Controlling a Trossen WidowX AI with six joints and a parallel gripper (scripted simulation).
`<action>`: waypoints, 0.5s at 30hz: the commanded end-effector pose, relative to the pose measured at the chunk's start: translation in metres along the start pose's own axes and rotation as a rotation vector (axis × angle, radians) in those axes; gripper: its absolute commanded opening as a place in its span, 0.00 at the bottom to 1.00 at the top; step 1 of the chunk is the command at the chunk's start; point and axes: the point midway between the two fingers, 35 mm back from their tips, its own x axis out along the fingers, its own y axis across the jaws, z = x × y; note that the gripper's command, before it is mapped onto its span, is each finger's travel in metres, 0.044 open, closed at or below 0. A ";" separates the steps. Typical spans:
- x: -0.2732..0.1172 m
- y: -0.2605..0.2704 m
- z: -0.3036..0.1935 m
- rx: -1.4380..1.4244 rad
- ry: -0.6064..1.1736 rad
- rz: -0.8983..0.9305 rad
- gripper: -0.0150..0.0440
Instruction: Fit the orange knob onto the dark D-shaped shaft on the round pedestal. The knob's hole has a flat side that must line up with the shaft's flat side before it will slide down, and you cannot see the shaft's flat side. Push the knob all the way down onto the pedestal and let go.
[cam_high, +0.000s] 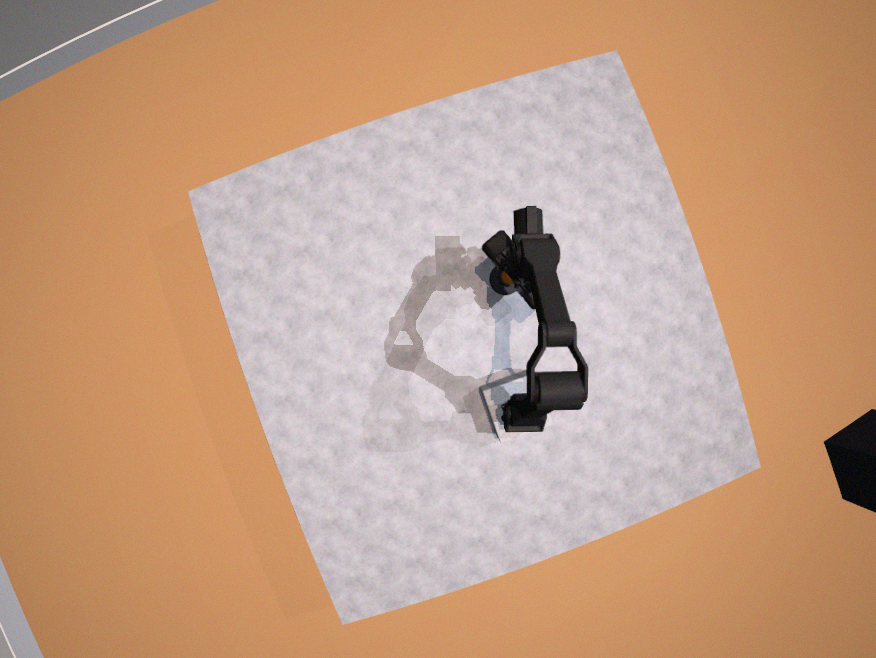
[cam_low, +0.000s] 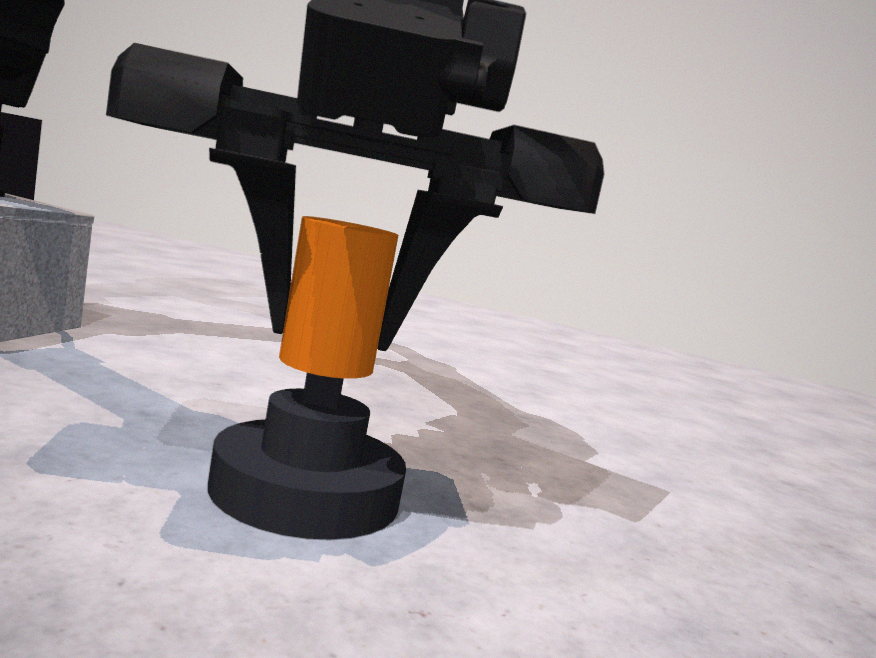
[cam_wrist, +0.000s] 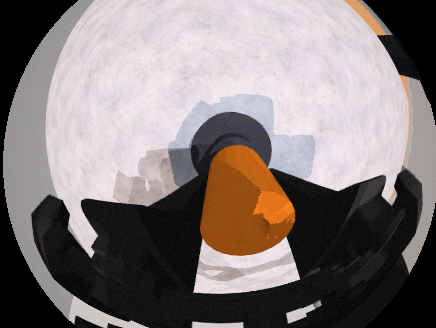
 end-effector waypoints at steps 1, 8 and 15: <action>0.001 0.002 0.001 0.003 0.000 0.001 0.25; 0.001 0.002 0.001 0.003 0.000 0.001 0.25; -0.004 0.001 0.001 0.012 0.000 0.001 0.25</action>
